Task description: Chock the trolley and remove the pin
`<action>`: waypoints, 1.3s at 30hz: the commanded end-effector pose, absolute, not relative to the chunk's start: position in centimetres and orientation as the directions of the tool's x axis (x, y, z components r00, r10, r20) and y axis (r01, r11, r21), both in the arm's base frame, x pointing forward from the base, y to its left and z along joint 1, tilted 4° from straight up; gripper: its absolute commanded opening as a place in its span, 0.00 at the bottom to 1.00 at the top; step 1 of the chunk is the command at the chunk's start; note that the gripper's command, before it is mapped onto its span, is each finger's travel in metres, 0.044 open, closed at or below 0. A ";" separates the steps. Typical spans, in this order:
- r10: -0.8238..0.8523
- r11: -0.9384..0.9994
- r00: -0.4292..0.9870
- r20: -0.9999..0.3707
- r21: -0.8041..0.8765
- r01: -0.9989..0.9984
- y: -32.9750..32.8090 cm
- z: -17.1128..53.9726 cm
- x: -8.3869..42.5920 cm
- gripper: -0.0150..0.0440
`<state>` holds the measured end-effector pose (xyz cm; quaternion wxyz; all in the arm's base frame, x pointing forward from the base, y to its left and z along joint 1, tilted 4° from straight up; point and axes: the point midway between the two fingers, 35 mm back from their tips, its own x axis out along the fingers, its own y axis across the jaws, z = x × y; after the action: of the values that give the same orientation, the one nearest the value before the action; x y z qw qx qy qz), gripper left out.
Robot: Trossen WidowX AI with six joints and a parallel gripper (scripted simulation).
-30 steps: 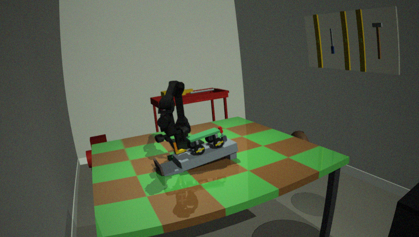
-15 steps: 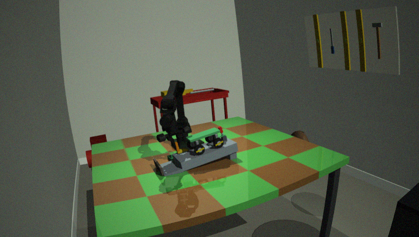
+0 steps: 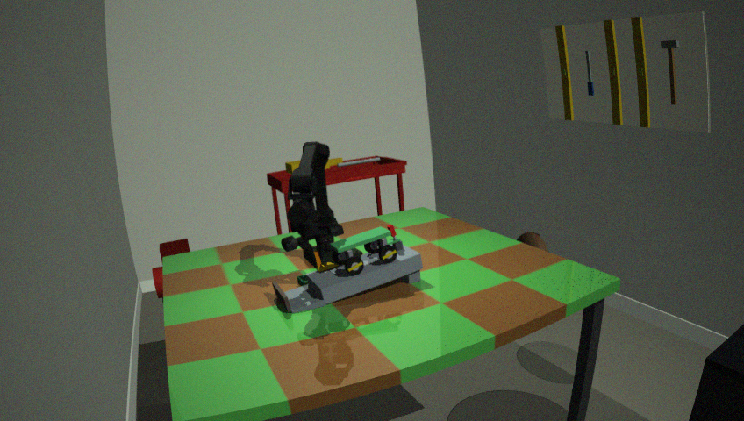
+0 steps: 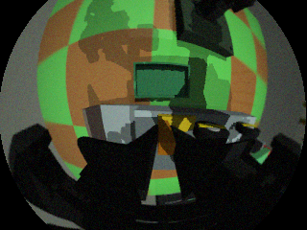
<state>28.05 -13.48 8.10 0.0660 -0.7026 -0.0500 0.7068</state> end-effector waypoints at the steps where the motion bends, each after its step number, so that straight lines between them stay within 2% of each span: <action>1: 0.167 -0.986 0.001 -0.986 -0.167 -0.024 -13.0 8.2 28.1 0.25; 18: 0.161 -0.987 -0.004 -0.987 -0.161 -0.024 -12.9 8.2 28.0 0.25; 25: 0.161 -0.987 -0.004 -0.987 -0.161 -0.024 -12.9 8.2 28.0 0.57; 39: 0.167 -0.986 0.000 -0.986 -0.167 -0.024 -13.6 11.9 27.8 0.58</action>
<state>27.79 -13.45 10.83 0.0692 -0.6998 -0.0491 0.7093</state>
